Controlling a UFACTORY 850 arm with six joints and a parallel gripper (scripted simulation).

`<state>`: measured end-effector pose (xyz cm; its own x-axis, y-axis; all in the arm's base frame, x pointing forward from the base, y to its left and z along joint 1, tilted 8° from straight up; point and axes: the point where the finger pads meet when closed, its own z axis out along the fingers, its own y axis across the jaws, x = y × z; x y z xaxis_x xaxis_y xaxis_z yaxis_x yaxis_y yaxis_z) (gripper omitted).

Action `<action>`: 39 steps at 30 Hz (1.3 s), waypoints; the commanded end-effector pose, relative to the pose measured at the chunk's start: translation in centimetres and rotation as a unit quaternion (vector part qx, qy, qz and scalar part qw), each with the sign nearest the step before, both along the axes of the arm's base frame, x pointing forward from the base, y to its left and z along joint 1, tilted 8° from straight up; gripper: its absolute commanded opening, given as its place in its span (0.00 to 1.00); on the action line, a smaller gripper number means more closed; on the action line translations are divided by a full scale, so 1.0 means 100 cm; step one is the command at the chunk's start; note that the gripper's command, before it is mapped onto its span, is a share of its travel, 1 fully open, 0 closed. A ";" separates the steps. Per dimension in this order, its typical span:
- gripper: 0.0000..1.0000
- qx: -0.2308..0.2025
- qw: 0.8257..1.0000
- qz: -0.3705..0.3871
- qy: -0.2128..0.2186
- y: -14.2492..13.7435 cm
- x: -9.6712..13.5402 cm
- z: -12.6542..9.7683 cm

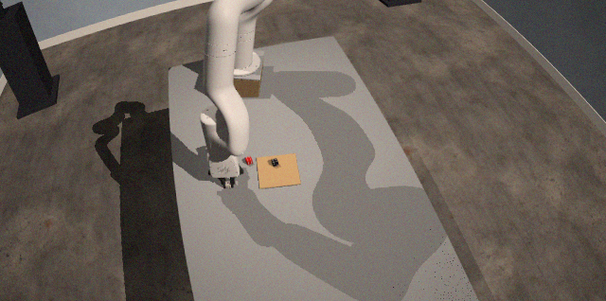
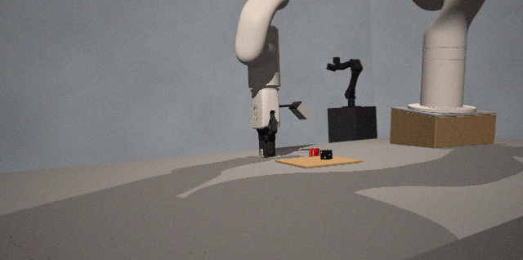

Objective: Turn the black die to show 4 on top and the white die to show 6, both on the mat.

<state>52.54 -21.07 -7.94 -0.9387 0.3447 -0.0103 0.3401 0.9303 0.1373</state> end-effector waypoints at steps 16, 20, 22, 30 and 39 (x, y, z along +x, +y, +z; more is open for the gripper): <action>0.15 0.000 1.000 0.000 -0.001 -0.001 0.001 0.006; 0.15 0.000 1.000 0.000 -0.001 -0.003 0.000 0.024; 0.15 0.000 1.000 0.000 -0.001 -0.005 -0.001 0.038; 0.15 0.000 1.000 0.000 -0.001 -0.012 -0.005 0.093; 0.15 0.000 1.000 0.000 -0.001 -0.013 -0.005 0.100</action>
<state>51.97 -22.31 1.83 -0.9386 0.3447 -0.0107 0.3401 0.9303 0.1377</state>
